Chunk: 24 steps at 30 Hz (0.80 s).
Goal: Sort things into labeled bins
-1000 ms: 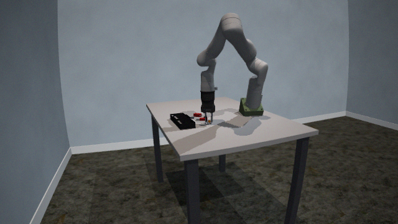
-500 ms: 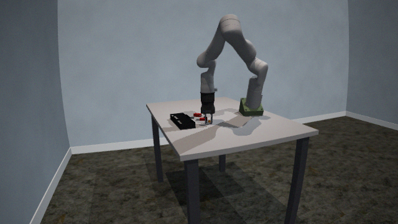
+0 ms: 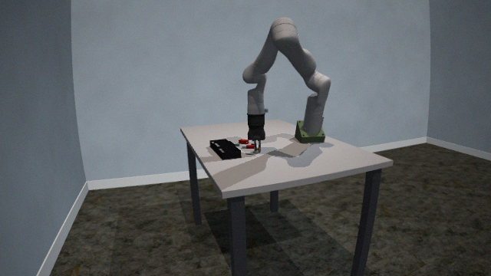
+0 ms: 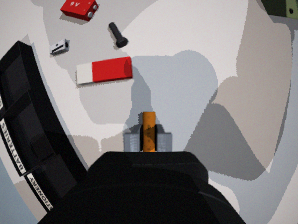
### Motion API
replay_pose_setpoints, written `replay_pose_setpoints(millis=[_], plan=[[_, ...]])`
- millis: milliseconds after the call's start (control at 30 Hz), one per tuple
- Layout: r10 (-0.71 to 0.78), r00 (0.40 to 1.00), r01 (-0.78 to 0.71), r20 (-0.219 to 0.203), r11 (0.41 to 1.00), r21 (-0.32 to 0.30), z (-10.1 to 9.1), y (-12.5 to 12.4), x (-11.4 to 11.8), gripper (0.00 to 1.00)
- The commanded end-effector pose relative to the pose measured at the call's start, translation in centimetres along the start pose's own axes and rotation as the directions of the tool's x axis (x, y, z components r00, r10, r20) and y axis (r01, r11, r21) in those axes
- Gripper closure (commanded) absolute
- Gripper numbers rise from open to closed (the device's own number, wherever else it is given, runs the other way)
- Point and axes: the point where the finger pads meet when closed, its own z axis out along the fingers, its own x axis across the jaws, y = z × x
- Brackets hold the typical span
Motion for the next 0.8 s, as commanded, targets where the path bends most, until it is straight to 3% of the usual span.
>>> replay_pose_setpoints(millis=[0, 567, 767], plan=[[0.003, 1.000, -0.003, 0.002, 1.000, 0.000, 0.0, 0.0, 0.0, 0.69], [0.003, 1.000, -0.003, 0.002, 1.000, 0.000, 0.0, 0.0, 0.0, 0.69], [0.007, 1.000, -0.007, 0.001, 1.000, -0.004, -2.1, 0.1, 0.0, 0.69]])
